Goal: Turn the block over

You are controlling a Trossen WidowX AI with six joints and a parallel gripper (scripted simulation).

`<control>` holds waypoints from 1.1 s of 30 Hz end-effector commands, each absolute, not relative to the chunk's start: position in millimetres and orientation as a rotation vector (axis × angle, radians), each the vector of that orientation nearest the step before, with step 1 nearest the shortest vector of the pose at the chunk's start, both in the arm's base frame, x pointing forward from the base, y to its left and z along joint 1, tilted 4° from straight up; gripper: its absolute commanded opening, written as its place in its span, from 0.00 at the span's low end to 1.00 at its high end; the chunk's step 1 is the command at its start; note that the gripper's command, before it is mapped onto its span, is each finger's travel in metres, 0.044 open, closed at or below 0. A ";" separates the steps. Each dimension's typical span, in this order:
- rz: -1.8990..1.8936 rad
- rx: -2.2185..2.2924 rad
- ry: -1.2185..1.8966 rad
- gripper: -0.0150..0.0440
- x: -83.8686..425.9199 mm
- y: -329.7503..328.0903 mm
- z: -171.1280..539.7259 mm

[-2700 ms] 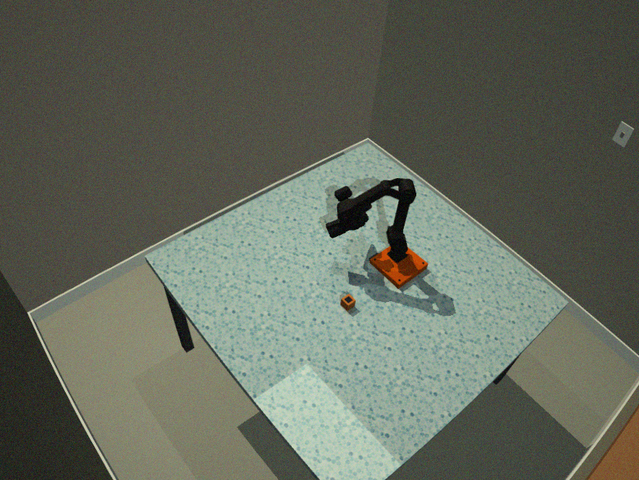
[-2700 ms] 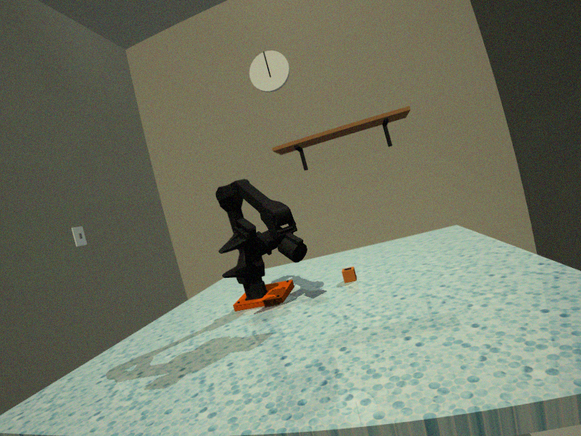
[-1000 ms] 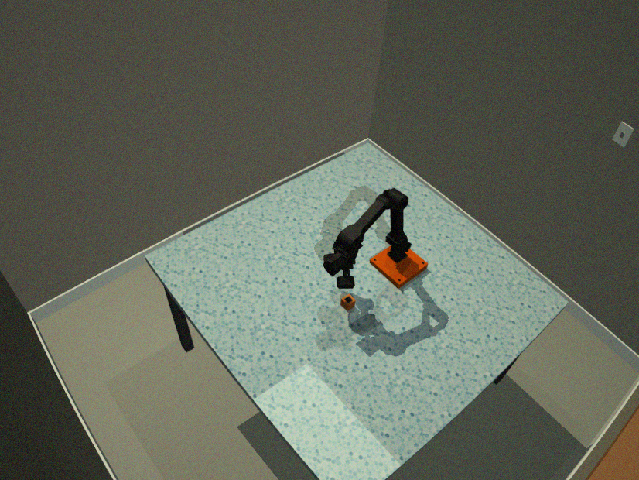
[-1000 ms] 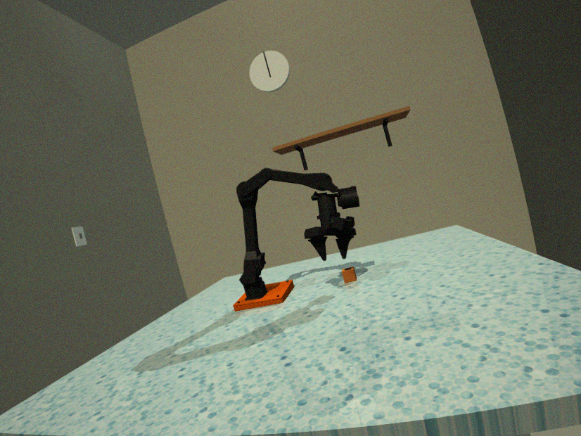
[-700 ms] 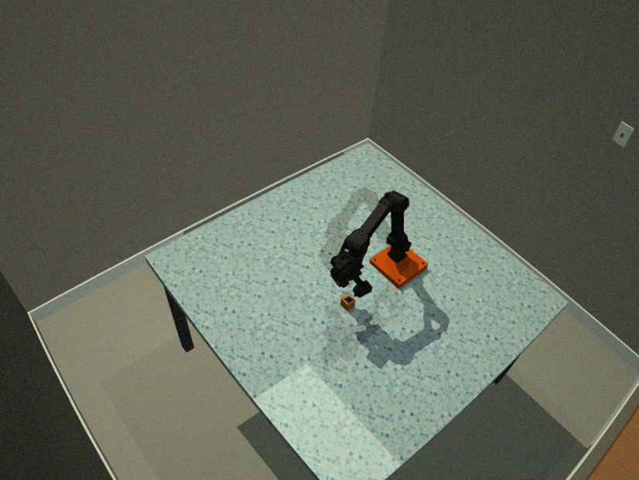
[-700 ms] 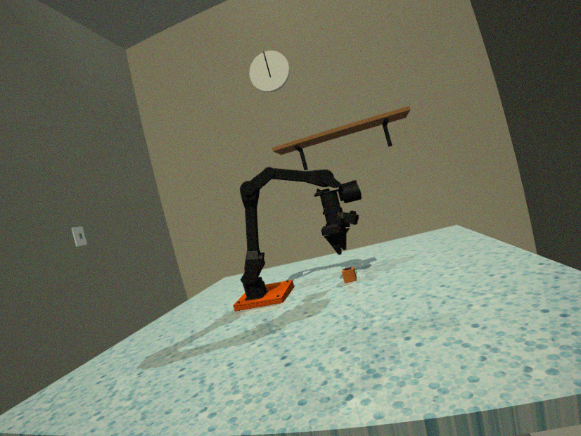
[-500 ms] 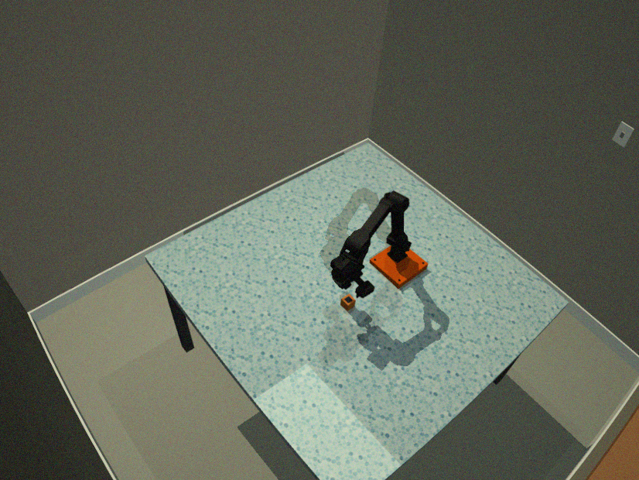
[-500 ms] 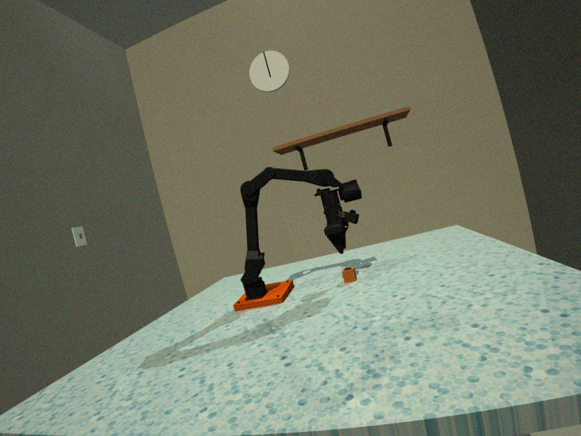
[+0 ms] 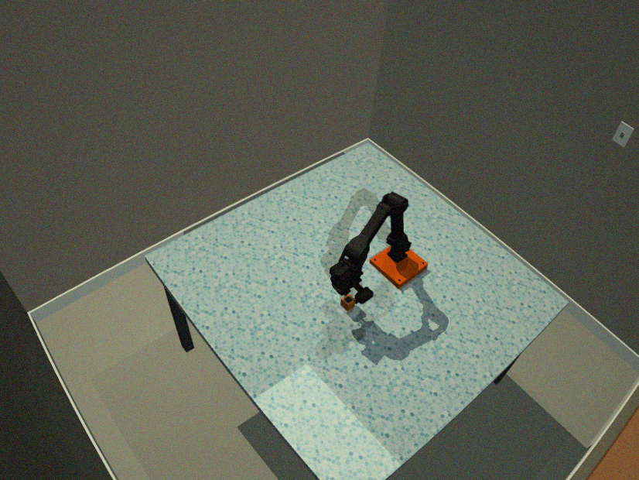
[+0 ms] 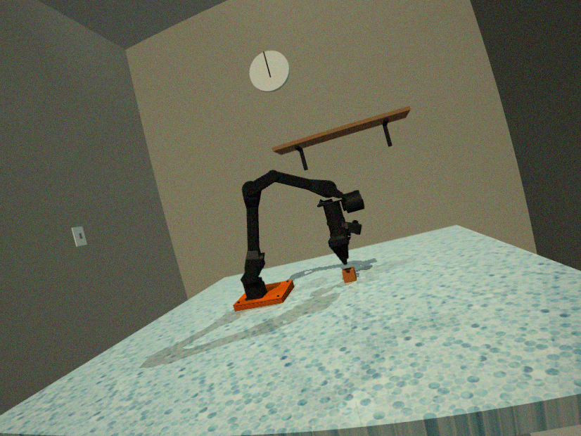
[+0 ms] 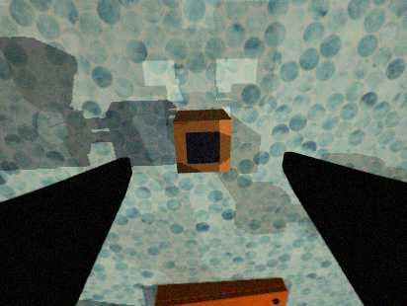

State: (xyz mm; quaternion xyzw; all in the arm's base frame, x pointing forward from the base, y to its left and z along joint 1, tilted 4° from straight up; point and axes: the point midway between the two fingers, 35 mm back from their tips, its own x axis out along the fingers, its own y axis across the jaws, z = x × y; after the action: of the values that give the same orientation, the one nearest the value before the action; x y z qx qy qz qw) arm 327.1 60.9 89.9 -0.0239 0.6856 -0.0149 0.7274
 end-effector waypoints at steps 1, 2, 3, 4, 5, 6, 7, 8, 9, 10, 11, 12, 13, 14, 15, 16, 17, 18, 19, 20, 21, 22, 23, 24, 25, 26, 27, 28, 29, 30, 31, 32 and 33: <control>-0.027 -0.055 1.518 1.00 326.2 60.9 78.7; -0.027 -0.055 1.518 1.00 326.2 60.9 78.7; -0.027 -0.055 1.518 1.00 326.3 60.9 78.5; -0.027 -0.055 1.518 1.00 326.4 60.9 77.7; -0.027 -0.055 1.518 1.00 326.5 60.8 76.3; -0.027 -0.055 1.518 1.00 326.7 60.8 74.6; -0.027 -0.055 1.518 1.00 326.8 60.7 73.0; -0.027 -0.055 1.518 1.00 326.9 60.6 71.4; -0.027 -0.055 1.517 1.00 327.1 60.5 69.7; -0.027 -0.055 1.518 1.00 327.2 60.4 68.1; -0.027 -0.055 1.518 1.00 327.3 60.4 66.4; -0.027 -0.055 1.518 1.00 327.4 60.3 64.8; -0.027 -0.055 1.518 1.00 327.5 60.2 63.1; -0.027 -0.055 1.518 1.00 327.6 60.1 61.5; -0.027 -0.055 1.518 1.00 327.6 60.0 59.9; -0.027 -0.055 1.518 1.00 327.7 59.9 58.2; -0.027 -0.055 1.518 1.00 327.7 59.8 56.6; -0.027 -0.055 1.518 1.00 327.8 59.7 55.0; -0.027 -0.055 1.518 1.00 327.8 59.6 53.3; -0.027 -0.055 1.518 1.00 327.8 59.5 51.7; -0.027 -0.055 1.518 1.00 327.9 59.4 50.1; -0.027 -0.055 1.518 1.00 327.9 59.3 48.5; -0.027 -0.055 1.518 1.00 327.9 59.2 47.1; -0.027 -0.055 1.518 1.00 327.9 59.2 46.3; -0.027 -0.055 1.518 1.00 327.8 59.2 46.1; -0.027 -0.055 1.518 0.96 327.8 59.2 46.1; -0.027 -0.055 1.518 0.91 327.8 59.2 46.1; -0.027 -0.055 1.518 0.87 327.8 59.2 46.1; -0.027 -0.055 1.518 0.82 327.8 59.2 46.1; -0.027 -0.055 1.518 0.78 327.8 59.2 46.1; -0.027 -0.055 1.518 0.73 327.8 59.2 46.1; -0.027 -0.055 1.518 0.69 327.8 59.2 46.1; -0.027 -0.055 1.518 0.64 327.8 59.2 46.1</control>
State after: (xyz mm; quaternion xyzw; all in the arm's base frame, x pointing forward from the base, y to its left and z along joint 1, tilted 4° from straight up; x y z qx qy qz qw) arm 327.8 58.8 46.9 -0.0246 0.6879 -0.0151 0.7252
